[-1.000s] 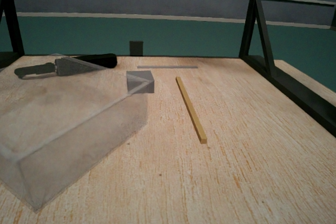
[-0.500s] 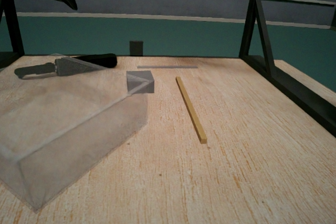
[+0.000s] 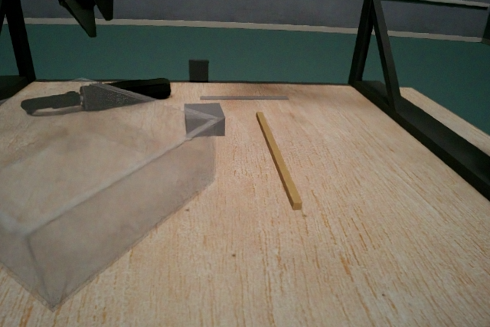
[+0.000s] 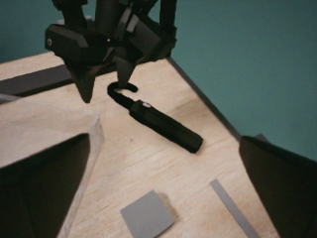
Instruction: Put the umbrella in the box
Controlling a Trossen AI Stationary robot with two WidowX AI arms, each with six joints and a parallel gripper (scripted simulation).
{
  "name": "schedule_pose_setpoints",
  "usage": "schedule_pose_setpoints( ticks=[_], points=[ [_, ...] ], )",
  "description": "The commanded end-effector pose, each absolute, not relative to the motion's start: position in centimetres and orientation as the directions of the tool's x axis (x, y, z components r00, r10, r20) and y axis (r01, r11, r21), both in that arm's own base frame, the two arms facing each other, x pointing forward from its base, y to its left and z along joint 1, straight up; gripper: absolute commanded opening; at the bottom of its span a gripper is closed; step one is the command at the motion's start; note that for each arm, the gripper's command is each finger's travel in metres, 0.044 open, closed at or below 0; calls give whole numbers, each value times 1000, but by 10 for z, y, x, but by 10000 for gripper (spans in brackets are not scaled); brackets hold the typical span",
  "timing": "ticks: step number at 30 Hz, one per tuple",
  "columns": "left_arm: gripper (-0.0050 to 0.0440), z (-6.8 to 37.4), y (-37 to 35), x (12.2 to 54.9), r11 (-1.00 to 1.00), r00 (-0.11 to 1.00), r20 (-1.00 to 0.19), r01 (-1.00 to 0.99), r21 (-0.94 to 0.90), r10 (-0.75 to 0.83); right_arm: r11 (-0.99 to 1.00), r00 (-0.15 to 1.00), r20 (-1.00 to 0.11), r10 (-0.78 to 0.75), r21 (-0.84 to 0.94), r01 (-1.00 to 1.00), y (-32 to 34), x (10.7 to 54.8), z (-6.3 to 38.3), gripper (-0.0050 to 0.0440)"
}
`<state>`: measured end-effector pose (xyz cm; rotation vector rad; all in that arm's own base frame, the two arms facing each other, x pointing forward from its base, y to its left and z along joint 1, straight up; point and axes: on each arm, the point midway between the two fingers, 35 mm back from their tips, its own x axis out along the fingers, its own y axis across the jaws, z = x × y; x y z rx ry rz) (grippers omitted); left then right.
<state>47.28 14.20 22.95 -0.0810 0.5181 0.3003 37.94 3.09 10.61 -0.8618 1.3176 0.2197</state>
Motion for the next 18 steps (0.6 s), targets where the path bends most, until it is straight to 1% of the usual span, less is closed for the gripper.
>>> schedule_pose_setpoints(
  ticks=[1, 8, 10, 14, 18],
  points=[
    [400, 235, 152, 480, 947, 822, -497, -321, -1, 278, 819, 294, -944, -149, -284, -499, 59, 359, 96, 440],
    [400, 229, 153, 483, 947, 815, -509, -322, -1, 276, 920, 313, -949, 36, -91, -381, 90, 338, 70, 440],
    [400, 229, 153, 483, 947, 815, -509, -322, -1, 276, 920, 313, -949, 36, -91, -381, 90, 338, 70, 440],
    [400, 234, 153, 482, 947, 820, -501, -321, -1, 278, 940, 339, -936, 100, -22, -340, 102, 334, 63, 440],
    [400, 231, 152, 480, 948, 817, -507, -318, -1, 274, 946, 345, -930, 123, 5, -325, 106, 332, 59, 440]
  ],
)
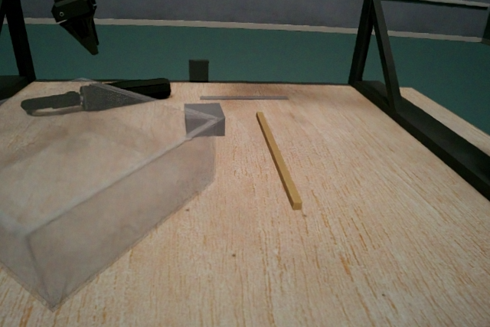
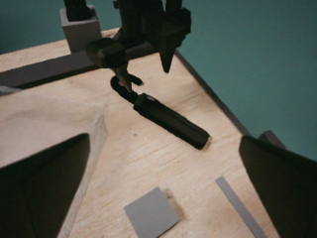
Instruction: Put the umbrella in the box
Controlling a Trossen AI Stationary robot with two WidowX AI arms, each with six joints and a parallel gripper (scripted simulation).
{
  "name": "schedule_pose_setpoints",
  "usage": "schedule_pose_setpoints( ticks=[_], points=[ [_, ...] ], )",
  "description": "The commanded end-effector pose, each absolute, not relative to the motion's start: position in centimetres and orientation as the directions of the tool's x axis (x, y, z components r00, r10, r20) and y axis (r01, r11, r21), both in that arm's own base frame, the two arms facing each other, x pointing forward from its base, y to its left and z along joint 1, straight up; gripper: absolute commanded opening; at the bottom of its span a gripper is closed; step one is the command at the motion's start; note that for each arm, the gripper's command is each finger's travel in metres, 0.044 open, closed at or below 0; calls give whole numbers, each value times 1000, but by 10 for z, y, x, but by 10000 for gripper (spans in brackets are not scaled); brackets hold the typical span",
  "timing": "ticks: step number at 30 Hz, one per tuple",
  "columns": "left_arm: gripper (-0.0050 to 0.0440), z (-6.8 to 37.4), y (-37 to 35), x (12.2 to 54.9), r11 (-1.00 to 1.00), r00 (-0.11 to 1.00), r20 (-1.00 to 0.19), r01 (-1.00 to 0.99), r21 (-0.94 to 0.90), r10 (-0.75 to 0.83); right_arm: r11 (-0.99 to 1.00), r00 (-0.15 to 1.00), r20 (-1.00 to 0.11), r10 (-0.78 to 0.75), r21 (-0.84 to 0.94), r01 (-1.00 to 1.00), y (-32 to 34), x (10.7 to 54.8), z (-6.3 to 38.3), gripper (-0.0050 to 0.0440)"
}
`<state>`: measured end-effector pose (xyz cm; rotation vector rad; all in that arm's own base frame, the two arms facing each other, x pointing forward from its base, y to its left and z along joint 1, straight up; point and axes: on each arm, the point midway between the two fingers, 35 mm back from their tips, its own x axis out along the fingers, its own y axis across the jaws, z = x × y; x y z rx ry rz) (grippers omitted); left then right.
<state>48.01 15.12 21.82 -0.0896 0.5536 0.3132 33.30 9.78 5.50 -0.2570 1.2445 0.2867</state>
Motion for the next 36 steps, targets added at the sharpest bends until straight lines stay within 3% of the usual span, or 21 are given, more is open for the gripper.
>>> schedule_pose_setpoints(
  ticks=[1, 18, 21, 26, 36],
  points=[
    [400, 231, 152, 480, 948, 817, -507, -318, -1, 274, 946, 345, -930, 123, 5, -325, 106, 332, 59, 440],
    [400, 231, 152, 480, 948, 817, -507, -318, -1, 274, 946, 344, -932, 117, -1, -324, 105, 335, 59, 440],
    [400, 231, 152, 480, 948, 817, -507, -318, -1, 274, 946, 324, -939, 114, 3, -324, 106, 331, 49, 375],
    [400, 231, 152, 480, 948, 817, -507, -318, -1, 274, 940, 330, -937, 115, -5, -342, 110, 341, 50, 375],
    [400, 231, 152, 480, 948, 817, -507, -318, -1, 274, 877, 149, -987, 63, -17, -481, 119, 354, 30, 375]
  ],
)
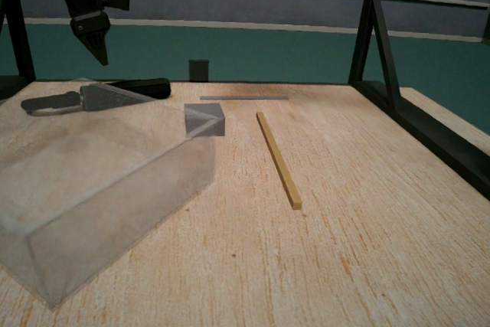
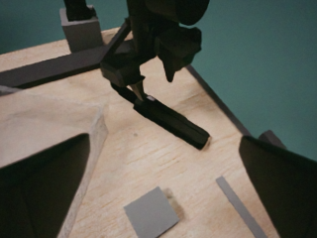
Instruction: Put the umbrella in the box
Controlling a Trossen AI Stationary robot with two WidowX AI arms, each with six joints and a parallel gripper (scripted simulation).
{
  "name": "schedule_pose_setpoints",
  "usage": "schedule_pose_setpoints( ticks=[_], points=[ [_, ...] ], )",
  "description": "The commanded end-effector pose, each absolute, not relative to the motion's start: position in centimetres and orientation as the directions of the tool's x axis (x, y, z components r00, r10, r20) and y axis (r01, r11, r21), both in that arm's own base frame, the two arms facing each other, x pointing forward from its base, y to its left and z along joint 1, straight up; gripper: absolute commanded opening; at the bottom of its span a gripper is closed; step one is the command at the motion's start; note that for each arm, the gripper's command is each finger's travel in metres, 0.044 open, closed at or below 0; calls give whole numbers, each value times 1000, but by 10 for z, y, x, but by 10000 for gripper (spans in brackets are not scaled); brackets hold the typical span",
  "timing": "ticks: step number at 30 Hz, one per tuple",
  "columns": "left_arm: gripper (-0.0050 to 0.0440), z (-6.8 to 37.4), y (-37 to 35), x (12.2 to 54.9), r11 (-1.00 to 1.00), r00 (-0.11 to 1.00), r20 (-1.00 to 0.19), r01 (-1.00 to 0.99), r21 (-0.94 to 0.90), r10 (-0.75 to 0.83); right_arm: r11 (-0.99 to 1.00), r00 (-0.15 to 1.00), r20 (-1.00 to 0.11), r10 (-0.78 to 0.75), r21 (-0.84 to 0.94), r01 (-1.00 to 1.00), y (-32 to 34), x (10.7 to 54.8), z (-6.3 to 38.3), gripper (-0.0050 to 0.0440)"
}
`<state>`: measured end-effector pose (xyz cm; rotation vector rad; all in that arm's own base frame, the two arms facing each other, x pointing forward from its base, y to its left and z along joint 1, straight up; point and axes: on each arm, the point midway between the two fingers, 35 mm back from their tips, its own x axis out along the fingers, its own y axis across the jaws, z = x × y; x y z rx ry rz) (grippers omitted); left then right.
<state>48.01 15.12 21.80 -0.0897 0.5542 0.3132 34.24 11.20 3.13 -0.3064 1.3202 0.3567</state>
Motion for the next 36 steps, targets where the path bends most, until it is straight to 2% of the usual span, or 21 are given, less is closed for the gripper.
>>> schedule_pose_setpoints(
  ticks=[1, 14, 36],
  points=[
    [400, 231, 152, 480, 948, 817, -507, -318, -1, 274, 870, 134, -989, 56, -17, -493, 121, 356, 25, 375],
    [400, 231, 152, 480, 948, 817, -507, -318, -1, 274, 822, 31, -999, 7, -12, -569, 124, 362, 17, 375],
    [400, 231, 152, 480, 948, 817, -507, -318, -1, 274, 822, 4, -1000, -2, -3, -569, 122, 356, -12, 375]
  ],
)
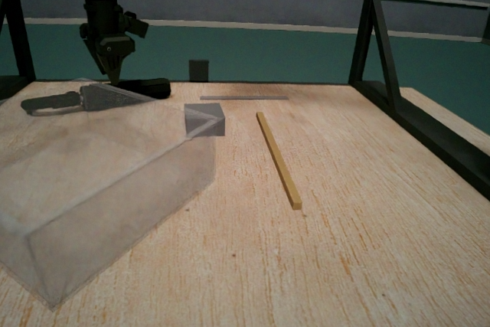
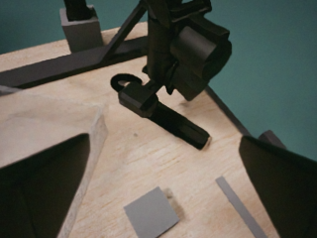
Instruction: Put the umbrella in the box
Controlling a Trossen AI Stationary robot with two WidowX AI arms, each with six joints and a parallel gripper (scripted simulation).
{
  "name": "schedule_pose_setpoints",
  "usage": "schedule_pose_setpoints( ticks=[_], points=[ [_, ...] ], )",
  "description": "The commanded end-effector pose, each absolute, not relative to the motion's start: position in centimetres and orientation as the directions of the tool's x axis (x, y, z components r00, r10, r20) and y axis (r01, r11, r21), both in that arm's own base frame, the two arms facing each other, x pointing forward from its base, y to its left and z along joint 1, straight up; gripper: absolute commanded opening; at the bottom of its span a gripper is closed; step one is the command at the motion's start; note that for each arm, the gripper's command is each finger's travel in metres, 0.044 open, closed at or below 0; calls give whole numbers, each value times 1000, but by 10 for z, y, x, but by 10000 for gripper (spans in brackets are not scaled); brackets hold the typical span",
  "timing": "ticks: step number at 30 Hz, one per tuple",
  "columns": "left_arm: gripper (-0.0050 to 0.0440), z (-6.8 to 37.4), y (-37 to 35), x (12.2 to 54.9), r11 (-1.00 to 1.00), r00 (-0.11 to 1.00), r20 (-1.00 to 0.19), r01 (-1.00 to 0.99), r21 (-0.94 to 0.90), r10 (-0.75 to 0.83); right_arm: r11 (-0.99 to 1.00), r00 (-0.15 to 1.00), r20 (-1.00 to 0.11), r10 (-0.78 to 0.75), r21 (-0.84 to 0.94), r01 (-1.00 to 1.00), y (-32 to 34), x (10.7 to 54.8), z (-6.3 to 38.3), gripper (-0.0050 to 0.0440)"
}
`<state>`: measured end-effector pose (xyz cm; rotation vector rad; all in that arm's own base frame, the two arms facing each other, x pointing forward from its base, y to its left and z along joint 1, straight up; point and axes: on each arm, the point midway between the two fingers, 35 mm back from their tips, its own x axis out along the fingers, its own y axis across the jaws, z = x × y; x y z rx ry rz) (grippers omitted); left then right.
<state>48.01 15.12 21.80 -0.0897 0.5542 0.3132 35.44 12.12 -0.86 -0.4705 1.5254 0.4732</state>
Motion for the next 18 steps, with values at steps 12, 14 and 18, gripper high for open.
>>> schedule_pose_setpoints(
  ticks=[12, 14, 18],
  points=[
    [400, 231, 152, 480, 948, 817, -507, -318, -1, 274, 822, 4, -1000, -2, -3, -569, 122, 356, -27, 375],
    [400, 231, 152, 480, 948, 817, -507, -318, -1, 274, 822, 4, -1000, -2, -3, -569, 122, 356, -30, 375],
    [400, 231, 152, 480, 948, 817, -507, -318, -1, 274, 822, 4, -1000, -2, -3, -569, 122, 356, -36, 375]
  ],
)
